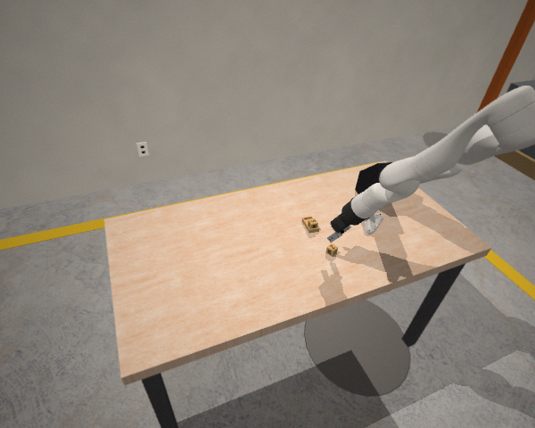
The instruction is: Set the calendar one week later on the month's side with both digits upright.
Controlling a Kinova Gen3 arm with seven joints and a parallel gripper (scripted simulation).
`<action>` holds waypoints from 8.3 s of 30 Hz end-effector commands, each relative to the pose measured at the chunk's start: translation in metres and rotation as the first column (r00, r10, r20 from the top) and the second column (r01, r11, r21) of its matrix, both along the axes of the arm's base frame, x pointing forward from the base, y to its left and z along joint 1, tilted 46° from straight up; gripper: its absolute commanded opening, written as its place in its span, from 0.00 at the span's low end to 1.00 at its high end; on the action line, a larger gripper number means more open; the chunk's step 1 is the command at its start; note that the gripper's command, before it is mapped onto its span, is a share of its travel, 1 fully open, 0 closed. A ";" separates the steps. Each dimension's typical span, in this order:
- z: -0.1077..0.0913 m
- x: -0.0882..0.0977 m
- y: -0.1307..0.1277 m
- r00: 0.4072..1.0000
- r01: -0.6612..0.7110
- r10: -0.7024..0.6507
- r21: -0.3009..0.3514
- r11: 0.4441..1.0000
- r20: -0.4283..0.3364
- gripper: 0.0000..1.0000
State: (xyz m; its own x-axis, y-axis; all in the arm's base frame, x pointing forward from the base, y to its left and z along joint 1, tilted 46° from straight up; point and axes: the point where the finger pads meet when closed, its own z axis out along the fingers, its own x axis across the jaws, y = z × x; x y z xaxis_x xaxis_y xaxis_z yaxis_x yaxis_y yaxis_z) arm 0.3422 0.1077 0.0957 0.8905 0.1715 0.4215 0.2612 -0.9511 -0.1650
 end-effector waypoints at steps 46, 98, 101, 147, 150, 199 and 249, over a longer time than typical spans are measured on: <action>-0.013 -0.007 -0.005 0.999 0.018 -0.020 -0.080 0.997 -0.026 0.87; -0.007 -0.006 -0.005 0.995 0.098 -0.092 -0.243 0.965 0.035 0.87; -0.005 -0.006 -0.004 0.995 0.101 -0.094 -0.245 0.964 0.040 0.87; -0.004 -0.002 0.002 0.994 0.106 -0.095 -0.242 0.965 0.056 0.87; -0.005 -0.001 0.004 0.994 0.106 -0.094 -0.241 0.965 0.057 0.87; -0.050 0.012 0.049 0.994 0.106 -0.094 -0.241 0.965 0.058 0.87; -0.050 0.012 0.051 0.994 0.106 -0.094 -0.239 0.965 0.059 0.57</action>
State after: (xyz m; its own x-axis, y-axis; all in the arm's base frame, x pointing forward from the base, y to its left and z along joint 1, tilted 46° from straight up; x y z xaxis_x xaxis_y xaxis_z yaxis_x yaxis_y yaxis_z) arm 0.3520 0.1530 0.0452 0.8915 0.1866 0.4129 0.1634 -0.9823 0.0911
